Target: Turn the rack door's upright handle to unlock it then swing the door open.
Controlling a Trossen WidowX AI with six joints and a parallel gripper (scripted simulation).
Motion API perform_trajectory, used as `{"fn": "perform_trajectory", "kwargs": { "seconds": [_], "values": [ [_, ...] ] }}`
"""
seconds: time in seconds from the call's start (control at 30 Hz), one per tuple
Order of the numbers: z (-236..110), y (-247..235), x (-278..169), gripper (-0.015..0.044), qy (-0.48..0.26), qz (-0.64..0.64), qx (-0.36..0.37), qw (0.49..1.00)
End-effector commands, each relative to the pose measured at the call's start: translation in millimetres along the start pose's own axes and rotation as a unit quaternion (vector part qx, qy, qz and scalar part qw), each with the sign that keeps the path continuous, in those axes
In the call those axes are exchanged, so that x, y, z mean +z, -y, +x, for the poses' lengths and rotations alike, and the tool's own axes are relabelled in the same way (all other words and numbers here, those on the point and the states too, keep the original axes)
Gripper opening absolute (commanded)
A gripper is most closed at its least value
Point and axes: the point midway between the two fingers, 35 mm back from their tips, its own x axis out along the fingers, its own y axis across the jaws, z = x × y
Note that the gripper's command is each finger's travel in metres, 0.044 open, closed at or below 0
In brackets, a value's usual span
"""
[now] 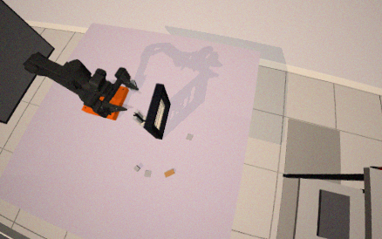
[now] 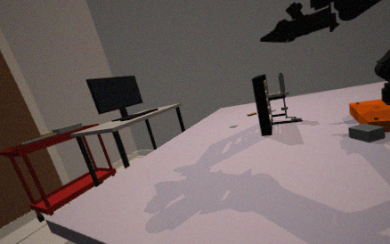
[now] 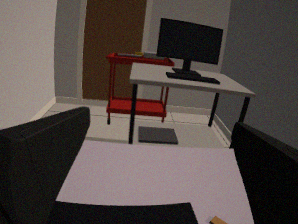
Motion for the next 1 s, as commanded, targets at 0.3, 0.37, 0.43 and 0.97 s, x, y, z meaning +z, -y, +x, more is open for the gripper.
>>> {"fn": "perform_trajectory", "kwargs": {
  "seconds": [0.3,0.37,0.43,0.97],
  "values": [
    [18.8,2.6,-15.8,0.0298,-0.099,-0.018,-0.001,0.995],
    [22.1,3.3,-19.7,0.0298,-0.122,-0.022,-0.001,0.992],
    [25.2,3.9,-23.7,0.0298,-0.145,-0.026,0.000,0.989],
    [35.7,9.3,-54.7,0.0298,-0.327,-0.051,0.011,0.944]
  ]
}}
